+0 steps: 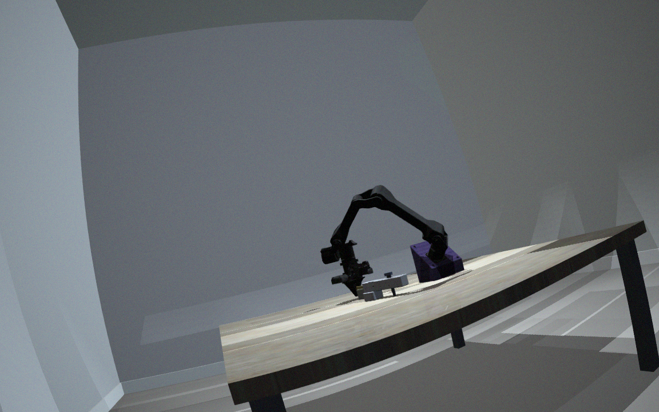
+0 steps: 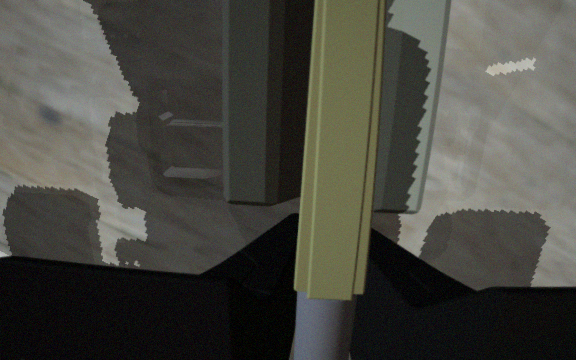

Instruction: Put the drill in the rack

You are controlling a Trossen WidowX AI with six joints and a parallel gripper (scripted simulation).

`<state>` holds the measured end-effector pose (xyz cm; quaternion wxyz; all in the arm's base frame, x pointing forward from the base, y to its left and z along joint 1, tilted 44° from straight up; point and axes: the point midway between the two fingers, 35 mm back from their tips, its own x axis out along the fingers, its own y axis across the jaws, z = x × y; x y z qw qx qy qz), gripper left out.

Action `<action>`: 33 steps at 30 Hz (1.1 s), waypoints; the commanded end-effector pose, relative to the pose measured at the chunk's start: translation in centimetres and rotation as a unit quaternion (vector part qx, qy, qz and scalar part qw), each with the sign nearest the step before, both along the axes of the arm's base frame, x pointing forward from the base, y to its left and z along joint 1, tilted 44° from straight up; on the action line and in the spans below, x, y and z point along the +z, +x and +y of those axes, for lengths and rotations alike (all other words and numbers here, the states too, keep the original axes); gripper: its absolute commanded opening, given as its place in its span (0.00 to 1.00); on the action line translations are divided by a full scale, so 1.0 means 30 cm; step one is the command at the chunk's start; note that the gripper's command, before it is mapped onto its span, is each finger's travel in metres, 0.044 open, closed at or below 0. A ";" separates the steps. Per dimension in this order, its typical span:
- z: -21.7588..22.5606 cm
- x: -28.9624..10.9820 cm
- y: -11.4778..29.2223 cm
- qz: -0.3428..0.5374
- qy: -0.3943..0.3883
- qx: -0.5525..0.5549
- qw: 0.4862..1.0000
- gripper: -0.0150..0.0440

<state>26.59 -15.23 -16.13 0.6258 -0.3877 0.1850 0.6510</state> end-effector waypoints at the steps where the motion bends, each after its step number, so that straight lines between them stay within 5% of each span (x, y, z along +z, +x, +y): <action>1: 0.018 -0.011 -0.004 0.002 0.005 -0.003 1.000 0.25; 9: 0.034 -0.024 -0.009 0.002 0.005 -0.003 1.000 0.25; 26: 0.004 -0.011 -0.006 0.001 0.000 -0.004 1.000 1.00; 33: -0.062 0.071 -0.026 0.003 0.004 -0.003 1.000 1.00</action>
